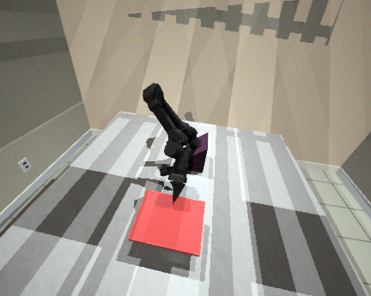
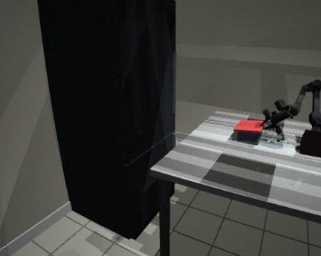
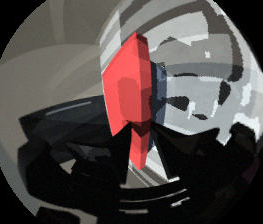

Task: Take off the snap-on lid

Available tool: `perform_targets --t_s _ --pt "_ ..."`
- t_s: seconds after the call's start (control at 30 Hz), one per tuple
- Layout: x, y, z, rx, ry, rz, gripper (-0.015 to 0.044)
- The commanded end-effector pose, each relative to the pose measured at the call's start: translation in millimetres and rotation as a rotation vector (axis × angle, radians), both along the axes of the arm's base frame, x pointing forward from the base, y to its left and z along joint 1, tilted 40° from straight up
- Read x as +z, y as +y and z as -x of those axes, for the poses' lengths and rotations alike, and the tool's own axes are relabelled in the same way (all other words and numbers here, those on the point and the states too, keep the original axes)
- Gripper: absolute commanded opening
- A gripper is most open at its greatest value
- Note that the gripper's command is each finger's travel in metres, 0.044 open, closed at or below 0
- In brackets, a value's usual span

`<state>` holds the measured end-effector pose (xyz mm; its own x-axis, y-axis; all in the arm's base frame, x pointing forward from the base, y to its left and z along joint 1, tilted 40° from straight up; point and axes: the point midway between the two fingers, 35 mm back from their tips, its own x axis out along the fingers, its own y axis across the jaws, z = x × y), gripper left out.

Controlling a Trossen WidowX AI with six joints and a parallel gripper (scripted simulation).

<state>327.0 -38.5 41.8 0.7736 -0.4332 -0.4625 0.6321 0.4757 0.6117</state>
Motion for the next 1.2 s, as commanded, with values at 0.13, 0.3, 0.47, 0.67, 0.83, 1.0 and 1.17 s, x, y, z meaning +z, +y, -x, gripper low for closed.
perform_targets --t_s 0.13,0.3,0.47,0.67,0.83,1.0,1.17 --pt "-0.1 0.0 -1.2 0.002 0.002 0.001 0.0000" --pt "4.6 3.6 -0.3 0.006 -0.001 0.000 0.0000" --pt "9.6 7.8 -0.6 0.006 -0.001 0.000 0.0000" --pt "15.7 12.9 -1.6 0.006 -0.001 0.000 0.0000" --pt "20.7 17.1 -2.7 0.006 -0.001 -0.001 0.0000" --pt "25.8 21.2 -4.2 0.006 -0.001 -0.001 0.0000" --pt "30.9 25.4 -6.0 0.006 -0.001 -0.001 0.0000"
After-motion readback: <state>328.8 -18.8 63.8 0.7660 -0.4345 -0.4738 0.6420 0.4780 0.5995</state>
